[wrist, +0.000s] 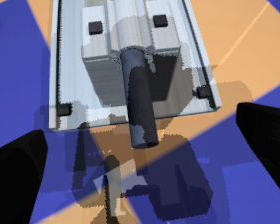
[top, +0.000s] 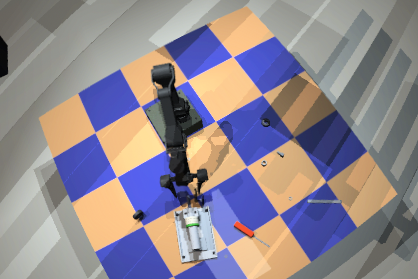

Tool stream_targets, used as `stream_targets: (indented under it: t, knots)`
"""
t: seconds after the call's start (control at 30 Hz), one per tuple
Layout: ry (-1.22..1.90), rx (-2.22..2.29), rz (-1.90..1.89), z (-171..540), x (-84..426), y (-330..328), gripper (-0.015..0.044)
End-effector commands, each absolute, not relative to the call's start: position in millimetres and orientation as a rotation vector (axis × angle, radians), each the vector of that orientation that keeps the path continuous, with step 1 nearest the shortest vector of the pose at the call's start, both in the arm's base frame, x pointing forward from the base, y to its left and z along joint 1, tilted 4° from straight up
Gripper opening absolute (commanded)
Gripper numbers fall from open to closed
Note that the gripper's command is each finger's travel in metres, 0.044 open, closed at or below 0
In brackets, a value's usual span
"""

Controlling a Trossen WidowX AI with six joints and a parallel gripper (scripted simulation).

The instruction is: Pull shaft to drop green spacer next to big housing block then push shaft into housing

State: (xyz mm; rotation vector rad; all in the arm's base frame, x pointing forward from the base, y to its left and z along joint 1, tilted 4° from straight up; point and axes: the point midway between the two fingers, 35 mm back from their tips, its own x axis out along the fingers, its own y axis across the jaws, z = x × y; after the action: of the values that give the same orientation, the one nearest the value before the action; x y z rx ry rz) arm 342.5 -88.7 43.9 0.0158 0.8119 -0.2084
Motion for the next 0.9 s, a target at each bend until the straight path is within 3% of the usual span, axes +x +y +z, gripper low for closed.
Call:
stream_targets:
  t: [0.0,0.87]
  knots:
    - [0.808,0.018,-0.213,45.4,342.7,-89.1,0.0440]
    - [0.807,0.018,-0.213,22.5,366.4,-96.0,0.0440]
